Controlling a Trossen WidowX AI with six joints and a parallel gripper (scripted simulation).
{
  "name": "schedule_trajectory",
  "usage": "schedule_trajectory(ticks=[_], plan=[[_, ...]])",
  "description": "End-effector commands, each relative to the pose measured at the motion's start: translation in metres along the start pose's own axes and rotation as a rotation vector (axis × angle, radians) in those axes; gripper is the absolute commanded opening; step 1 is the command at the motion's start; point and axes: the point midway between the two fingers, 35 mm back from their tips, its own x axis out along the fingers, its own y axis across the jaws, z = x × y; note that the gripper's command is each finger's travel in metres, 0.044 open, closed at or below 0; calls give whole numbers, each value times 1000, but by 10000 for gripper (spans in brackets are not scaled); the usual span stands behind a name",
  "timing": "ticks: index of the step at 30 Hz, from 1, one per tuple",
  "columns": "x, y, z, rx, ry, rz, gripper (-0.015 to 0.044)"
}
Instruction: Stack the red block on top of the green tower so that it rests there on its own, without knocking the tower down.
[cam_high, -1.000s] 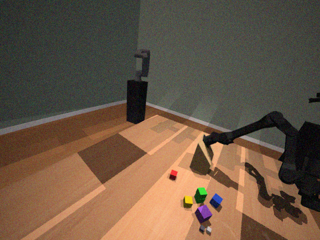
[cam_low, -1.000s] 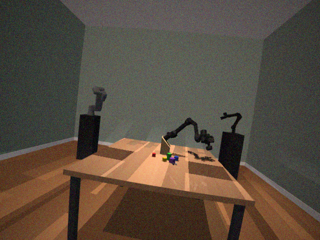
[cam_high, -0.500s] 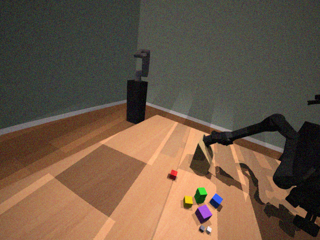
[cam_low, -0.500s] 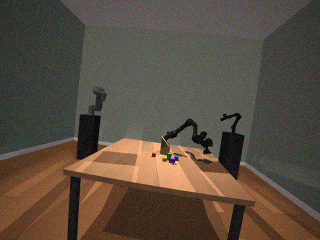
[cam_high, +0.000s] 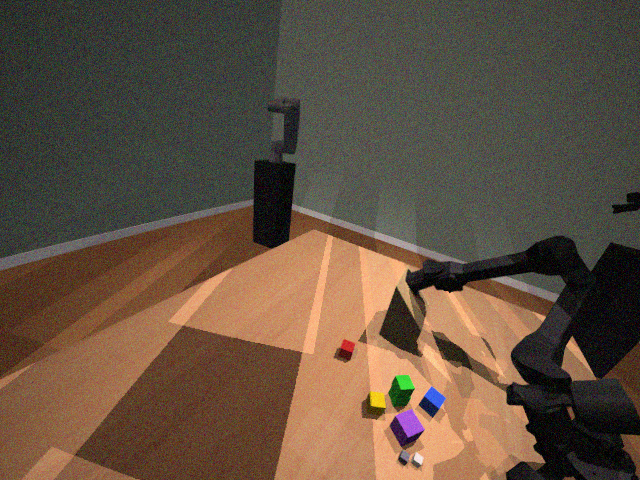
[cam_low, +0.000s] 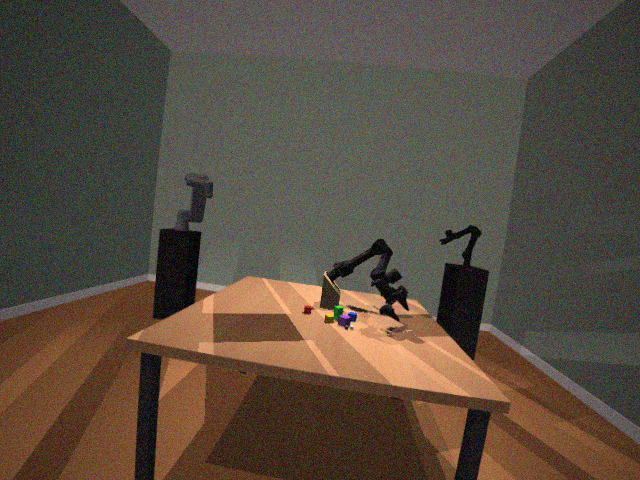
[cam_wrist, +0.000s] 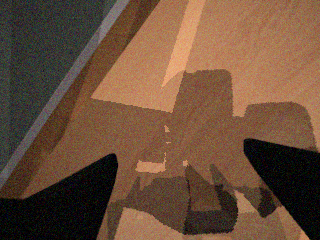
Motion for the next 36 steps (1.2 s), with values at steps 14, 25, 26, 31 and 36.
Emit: schedule_trajectory(ticks=[14,25,26,31,36], plan=[[-142,-181,-76,100,113,-558,440],[-239,-220,-154,236,286,-725,440],[-248,-221,-163,254,302,-733,440],[-288,-217,-204,348,374,-743,440],[-319,-202,-245,441,433,-707,440]])
